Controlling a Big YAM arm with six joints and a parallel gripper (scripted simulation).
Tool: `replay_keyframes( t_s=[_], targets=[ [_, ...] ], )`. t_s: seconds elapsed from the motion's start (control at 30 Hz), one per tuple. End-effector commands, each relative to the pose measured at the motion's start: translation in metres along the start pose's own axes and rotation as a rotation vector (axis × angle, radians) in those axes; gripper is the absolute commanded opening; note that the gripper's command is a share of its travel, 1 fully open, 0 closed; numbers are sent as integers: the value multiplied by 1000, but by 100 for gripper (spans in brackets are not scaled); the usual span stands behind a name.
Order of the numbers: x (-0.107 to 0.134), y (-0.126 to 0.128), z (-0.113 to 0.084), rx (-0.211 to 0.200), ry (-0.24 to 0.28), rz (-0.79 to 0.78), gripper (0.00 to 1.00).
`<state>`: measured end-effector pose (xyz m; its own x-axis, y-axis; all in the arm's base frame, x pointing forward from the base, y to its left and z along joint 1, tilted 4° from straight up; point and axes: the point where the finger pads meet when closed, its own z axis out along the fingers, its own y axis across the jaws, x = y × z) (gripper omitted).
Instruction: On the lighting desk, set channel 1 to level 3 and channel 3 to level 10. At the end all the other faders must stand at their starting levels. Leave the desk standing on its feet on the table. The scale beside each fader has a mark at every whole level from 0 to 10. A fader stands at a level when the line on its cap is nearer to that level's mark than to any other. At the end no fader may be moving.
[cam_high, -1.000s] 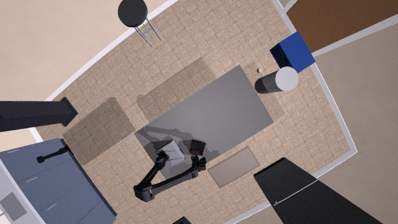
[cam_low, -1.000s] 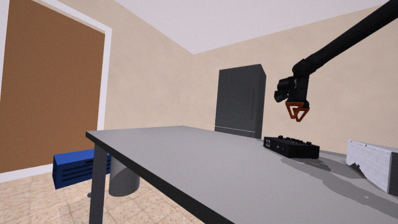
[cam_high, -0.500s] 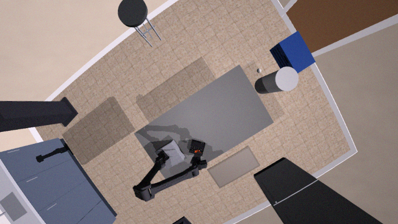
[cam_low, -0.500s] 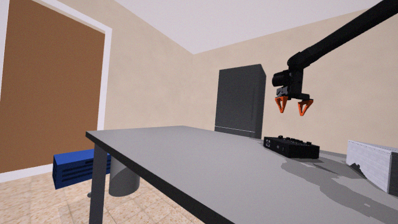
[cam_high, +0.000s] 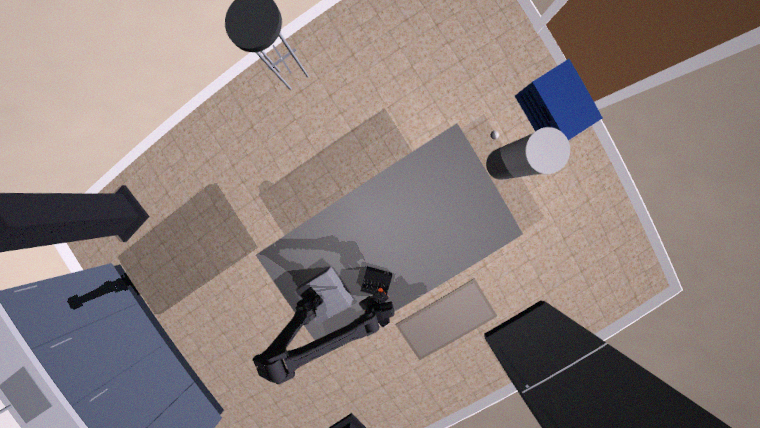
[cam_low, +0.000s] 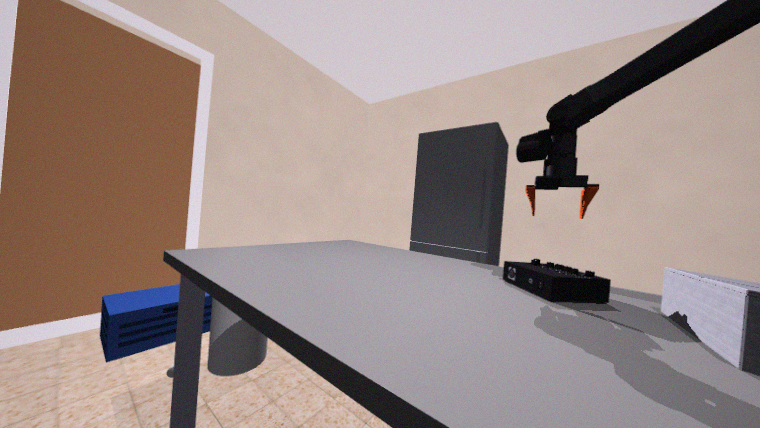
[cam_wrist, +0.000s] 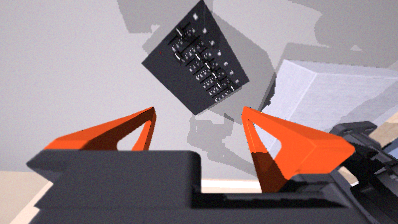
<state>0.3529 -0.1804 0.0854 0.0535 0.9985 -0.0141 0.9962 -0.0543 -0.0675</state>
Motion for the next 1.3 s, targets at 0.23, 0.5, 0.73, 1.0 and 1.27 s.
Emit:
replay_keyframes(
  t_s=[0.23,0.5,0.73,1.0,1.27],
  targets=[
    [-7,16,-14,-46,-27,72,100],
    [-7,0,-6,-37,-25,-61,100],
    [-5,-11,10,-34,-29,-435,100],
    [-3,-27,28,-21,-36,-809,100],
    [3,-51,55,11,-32,-1198,100]
  ],
)
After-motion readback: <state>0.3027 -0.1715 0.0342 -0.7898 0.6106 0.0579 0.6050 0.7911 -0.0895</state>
